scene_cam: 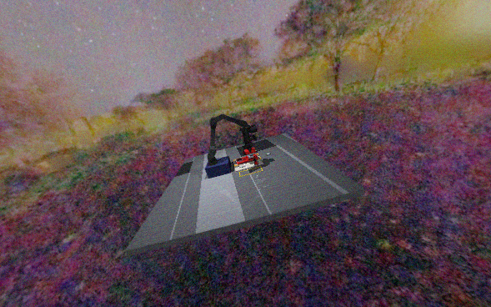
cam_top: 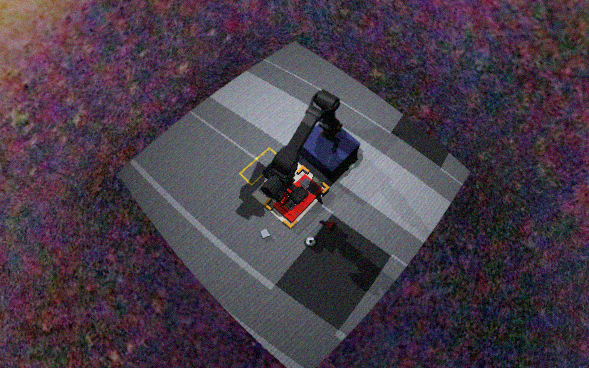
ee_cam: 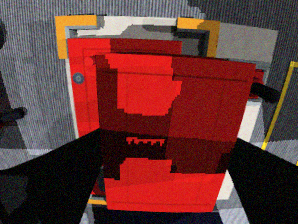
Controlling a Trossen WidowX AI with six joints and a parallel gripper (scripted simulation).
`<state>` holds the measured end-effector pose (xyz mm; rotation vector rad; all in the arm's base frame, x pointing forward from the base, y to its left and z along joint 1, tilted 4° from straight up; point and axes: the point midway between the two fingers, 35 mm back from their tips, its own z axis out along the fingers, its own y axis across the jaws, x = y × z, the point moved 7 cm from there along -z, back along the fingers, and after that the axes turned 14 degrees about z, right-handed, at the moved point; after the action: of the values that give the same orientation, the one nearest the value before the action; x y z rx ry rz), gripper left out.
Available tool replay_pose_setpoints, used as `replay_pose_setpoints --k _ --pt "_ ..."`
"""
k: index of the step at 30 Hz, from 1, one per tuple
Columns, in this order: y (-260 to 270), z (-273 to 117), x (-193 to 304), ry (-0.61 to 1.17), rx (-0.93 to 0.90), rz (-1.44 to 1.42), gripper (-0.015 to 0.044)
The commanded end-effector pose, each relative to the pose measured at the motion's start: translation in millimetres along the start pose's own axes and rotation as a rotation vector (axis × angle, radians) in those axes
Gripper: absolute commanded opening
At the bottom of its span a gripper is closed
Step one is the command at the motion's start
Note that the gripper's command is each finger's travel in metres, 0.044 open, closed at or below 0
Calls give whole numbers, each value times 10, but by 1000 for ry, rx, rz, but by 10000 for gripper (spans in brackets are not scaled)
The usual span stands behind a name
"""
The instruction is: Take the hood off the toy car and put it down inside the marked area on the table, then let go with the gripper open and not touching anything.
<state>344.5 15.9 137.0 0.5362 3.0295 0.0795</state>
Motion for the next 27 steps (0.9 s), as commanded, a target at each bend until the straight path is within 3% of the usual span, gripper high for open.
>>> replay_pose_setpoints --k 1,27 --pt "-134 4 -34 5 -5 2 0" --pt "-996 -17 -163 4 2 -2 0"
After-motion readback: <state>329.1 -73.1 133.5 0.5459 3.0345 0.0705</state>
